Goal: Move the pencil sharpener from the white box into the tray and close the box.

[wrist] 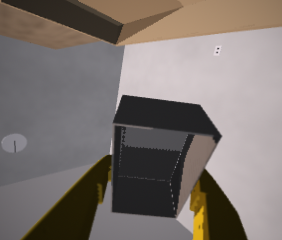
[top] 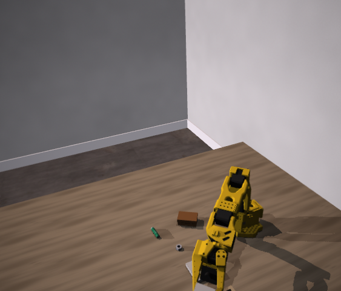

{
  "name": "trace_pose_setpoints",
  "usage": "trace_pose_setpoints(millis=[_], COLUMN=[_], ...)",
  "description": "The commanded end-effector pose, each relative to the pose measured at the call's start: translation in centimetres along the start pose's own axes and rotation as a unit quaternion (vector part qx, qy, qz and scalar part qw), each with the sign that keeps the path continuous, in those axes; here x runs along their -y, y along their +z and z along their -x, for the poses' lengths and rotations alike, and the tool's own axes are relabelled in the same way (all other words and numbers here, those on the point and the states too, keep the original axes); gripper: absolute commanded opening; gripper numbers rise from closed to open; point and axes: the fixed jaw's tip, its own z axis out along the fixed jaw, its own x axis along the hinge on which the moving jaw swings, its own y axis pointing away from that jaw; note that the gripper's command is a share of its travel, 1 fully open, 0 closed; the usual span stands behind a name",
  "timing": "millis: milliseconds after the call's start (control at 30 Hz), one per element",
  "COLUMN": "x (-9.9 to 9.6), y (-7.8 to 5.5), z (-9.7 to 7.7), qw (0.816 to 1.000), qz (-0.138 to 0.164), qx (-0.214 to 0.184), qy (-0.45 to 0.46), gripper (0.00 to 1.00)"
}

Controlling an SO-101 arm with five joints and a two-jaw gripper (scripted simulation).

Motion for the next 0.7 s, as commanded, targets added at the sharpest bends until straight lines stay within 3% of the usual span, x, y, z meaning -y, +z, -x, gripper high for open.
trace_pose_setpoints(millis=[0,267,667], x=[-0.5,-0.4,-0.3], y=[-1.0,-1.0,-1.4], z=[-2.1,-1.0,2.2], qw=[1.000,1.000,0.994], qz=[0.006,0.004,-0.001], qx=[-0.028,0.008,0.108], qy=[-0.002,-0.002,-0.001], gripper=[0.21,0.21,0.21])
